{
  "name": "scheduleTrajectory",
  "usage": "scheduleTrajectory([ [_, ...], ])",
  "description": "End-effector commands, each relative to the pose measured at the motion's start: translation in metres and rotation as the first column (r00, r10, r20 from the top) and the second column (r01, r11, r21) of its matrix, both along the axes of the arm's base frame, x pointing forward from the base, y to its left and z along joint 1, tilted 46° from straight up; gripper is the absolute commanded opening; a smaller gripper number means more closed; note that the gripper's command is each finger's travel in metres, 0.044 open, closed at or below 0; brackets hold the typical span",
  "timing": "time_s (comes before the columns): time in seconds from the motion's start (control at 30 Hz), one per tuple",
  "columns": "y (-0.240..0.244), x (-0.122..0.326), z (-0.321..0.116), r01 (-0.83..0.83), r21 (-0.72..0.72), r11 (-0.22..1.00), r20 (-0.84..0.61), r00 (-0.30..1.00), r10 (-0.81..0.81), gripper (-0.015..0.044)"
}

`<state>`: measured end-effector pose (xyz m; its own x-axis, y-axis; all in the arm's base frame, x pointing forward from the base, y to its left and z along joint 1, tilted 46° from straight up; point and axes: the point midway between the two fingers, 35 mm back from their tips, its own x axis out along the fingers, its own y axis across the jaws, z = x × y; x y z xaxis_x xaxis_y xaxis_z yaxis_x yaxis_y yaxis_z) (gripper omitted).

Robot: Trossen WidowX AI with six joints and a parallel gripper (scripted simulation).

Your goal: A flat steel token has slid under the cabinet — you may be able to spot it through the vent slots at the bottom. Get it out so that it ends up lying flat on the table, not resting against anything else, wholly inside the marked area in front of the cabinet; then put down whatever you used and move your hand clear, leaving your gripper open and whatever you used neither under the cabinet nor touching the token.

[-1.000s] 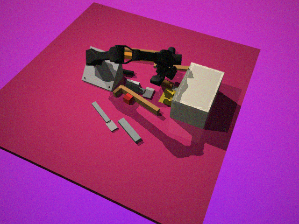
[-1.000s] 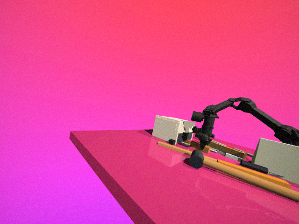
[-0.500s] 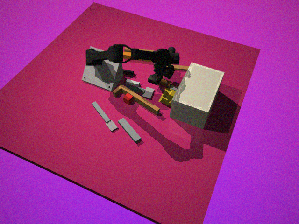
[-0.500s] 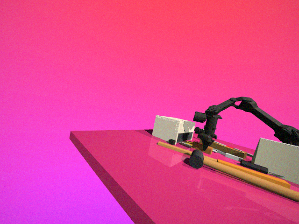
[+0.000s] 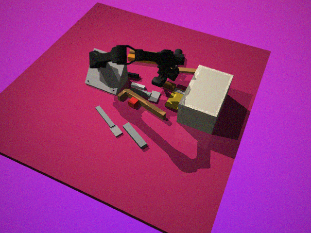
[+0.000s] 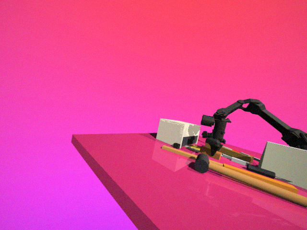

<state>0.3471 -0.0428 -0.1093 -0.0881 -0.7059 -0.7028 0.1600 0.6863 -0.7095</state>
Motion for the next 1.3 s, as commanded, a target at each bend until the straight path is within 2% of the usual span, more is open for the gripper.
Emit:
scheduleTrajectory([
  [0.0, 0.001, -0.008, -0.001, 0.004, 0.001, 1.0, -0.005, 1.0, -0.004, 0.0],
  [1.27, 0.01, -0.05, -0.005, 0.004, 0.002, 1.0, -0.007, 1.0, -0.004, 0.0],
])
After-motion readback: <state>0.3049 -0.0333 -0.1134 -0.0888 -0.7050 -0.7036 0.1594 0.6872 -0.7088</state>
